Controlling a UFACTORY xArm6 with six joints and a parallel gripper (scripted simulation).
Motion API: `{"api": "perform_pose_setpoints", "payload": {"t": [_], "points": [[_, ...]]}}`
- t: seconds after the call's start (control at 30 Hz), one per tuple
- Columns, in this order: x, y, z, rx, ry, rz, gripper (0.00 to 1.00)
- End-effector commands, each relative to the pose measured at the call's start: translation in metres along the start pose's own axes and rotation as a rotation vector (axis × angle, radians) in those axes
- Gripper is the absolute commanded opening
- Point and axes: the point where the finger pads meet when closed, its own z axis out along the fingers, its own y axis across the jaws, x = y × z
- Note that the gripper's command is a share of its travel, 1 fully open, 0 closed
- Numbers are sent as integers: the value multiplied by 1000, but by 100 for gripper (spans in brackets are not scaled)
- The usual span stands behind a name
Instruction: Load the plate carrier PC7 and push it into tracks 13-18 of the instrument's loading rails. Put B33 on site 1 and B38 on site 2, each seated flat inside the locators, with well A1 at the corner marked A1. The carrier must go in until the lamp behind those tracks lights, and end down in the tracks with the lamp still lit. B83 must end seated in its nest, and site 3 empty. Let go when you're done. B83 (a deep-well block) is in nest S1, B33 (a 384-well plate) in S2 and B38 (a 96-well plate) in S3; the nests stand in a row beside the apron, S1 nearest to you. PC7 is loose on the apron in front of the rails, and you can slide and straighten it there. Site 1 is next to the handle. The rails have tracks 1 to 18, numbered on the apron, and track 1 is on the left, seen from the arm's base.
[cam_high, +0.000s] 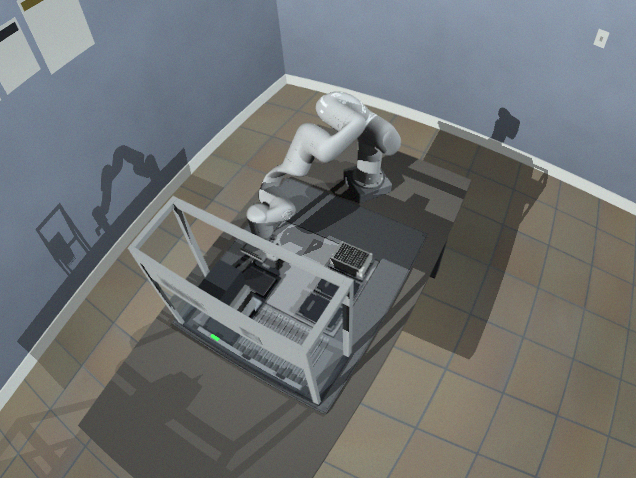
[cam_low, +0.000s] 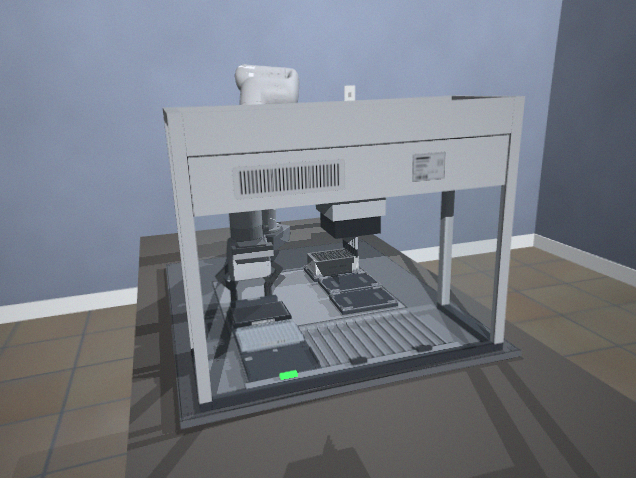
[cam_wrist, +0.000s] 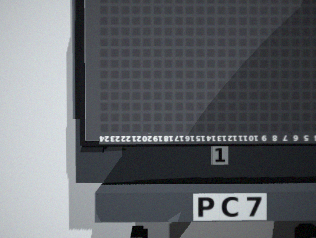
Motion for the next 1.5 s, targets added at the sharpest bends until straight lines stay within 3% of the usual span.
{"api": "perform_pose_setpoints", "payload": {"t": [0.0,1.47], "points": [[2,0,-5,-1,5,0,82],[2,0,-69,-2,5,0,82]]}}
